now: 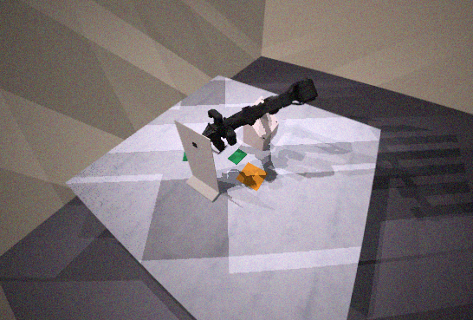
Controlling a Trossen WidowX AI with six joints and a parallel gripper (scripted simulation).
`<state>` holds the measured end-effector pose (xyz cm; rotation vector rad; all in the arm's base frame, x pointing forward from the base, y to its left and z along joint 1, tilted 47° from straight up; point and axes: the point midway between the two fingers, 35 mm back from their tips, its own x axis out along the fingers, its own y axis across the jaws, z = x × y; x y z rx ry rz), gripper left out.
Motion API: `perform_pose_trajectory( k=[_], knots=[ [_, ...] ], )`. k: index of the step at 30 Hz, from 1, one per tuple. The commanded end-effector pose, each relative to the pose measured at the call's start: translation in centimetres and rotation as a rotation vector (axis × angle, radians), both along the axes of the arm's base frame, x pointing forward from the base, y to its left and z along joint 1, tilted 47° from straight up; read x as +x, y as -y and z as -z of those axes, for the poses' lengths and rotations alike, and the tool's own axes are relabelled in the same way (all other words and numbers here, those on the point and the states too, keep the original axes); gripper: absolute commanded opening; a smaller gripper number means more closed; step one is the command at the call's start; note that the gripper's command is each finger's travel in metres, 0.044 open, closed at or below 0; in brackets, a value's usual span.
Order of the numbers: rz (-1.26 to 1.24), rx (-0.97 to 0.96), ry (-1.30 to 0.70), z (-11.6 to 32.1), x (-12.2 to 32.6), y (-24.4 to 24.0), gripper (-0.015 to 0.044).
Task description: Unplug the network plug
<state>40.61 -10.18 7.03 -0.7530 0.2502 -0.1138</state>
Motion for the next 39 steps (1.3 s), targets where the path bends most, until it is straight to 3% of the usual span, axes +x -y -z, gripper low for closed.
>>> perform_pose_trajectory(
  k=[1, 39],
  knots=[
    [0.0, 0.003, -0.001, 0.1, -0.4, 0.0, 0.0],
    [0.0, 0.003, -0.002, 0.0, -2.7, -0.2, 0.0]
  ],
)
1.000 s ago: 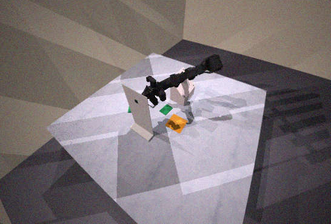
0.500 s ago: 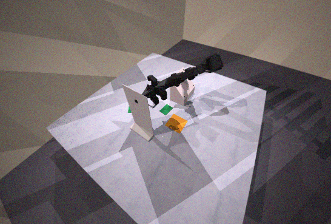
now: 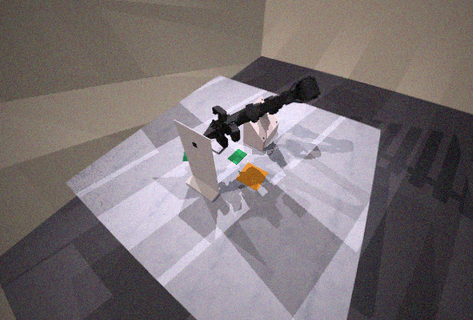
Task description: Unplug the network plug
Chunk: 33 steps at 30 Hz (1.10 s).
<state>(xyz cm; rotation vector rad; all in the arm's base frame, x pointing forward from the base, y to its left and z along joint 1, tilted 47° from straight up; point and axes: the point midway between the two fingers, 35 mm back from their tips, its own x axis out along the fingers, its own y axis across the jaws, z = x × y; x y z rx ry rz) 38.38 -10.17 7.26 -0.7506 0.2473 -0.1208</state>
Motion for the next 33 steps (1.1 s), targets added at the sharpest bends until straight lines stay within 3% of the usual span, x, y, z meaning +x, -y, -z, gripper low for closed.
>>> perform_pose_trajectory(
  k=[1, 33],
  knots=[
    [-0.005, 0.002, -0.008, 0.2, -0.5, -0.2, 0.0],
    [-0.005, 0.002, -0.009, 0.1, -2.3, -0.3, 0.0]
  ],
)
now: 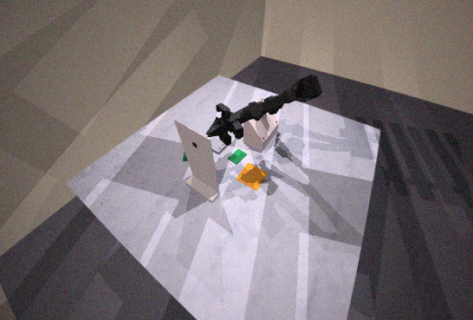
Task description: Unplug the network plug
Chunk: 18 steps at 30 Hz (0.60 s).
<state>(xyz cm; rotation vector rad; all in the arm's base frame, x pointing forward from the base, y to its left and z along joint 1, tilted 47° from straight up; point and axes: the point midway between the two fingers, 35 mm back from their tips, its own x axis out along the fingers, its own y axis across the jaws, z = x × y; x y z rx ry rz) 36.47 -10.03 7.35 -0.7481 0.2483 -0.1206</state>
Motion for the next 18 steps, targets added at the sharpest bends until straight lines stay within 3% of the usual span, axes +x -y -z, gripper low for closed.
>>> perform_pose_trajectory(
  k=[1, 18],
  knots=[
    [-0.006, 0.0, -0.008, 0.2, -0.48, -0.18, 0.0],
    [-0.006, 0.0, -0.009, 0.16, -1.47, -0.25, 0.0]
  ],
)
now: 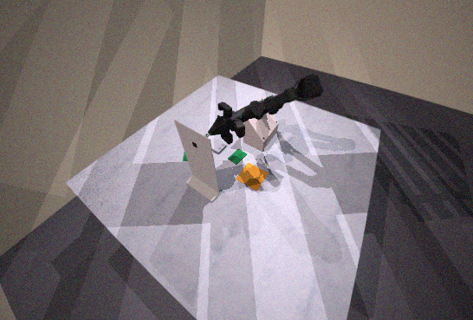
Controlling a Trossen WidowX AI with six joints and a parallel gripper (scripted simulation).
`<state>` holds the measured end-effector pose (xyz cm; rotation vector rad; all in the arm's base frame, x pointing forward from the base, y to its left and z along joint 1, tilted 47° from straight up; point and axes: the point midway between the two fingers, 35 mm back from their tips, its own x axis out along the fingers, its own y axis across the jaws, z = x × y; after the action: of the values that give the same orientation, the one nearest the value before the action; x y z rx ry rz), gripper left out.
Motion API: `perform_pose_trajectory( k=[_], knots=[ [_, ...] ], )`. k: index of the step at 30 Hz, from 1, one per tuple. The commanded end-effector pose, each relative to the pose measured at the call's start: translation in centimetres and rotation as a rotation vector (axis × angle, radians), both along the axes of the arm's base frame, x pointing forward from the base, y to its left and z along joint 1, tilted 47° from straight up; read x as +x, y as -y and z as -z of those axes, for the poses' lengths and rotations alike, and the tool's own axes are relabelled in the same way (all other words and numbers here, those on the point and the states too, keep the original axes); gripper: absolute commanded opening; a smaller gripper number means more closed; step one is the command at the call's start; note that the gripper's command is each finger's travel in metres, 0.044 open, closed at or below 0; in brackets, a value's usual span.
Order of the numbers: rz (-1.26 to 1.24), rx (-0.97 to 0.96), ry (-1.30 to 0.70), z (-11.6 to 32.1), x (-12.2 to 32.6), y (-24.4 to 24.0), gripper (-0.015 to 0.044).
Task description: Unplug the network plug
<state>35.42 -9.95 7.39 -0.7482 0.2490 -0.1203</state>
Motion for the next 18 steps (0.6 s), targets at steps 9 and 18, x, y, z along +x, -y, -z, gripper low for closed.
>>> perform_pose_trajectory(
  k=[9, 18],
  knots=[
    [-0.006, 0.0, -0.008, 0.18, -0.95, -0.21, 0.0],
    [-0.006, 0.0, -0.008, 0.16, -1.47, -0.24, 0.0]
  ],
)
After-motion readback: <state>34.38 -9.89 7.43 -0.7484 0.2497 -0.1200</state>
